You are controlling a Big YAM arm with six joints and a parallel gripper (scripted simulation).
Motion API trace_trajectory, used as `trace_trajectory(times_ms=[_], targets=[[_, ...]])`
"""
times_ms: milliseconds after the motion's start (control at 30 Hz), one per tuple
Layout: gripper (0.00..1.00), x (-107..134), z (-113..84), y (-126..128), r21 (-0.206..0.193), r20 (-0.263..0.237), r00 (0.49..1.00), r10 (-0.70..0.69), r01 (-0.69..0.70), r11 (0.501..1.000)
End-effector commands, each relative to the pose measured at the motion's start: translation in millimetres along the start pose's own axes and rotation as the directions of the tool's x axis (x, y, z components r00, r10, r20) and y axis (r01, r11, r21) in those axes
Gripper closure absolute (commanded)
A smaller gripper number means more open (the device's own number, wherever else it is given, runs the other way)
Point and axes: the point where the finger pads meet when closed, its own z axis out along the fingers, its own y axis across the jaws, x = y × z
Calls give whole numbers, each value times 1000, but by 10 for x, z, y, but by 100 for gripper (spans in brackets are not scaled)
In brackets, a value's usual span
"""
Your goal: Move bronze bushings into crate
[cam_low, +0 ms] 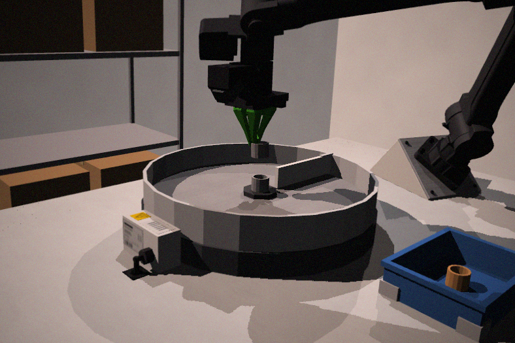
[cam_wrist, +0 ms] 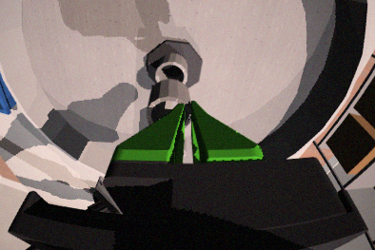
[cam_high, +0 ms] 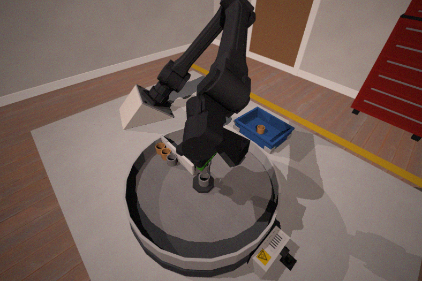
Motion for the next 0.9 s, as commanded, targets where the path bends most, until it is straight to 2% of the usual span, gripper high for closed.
trace_trajectory(times_ms=[0,200,867], targets=[[100,-167,-250,-89,40,33,999,-8,6,999],[100,-210,-306,-17,52,40,999,-24,21,998],[100,-216,-296,-3,52,40,999,-28,26,998]])
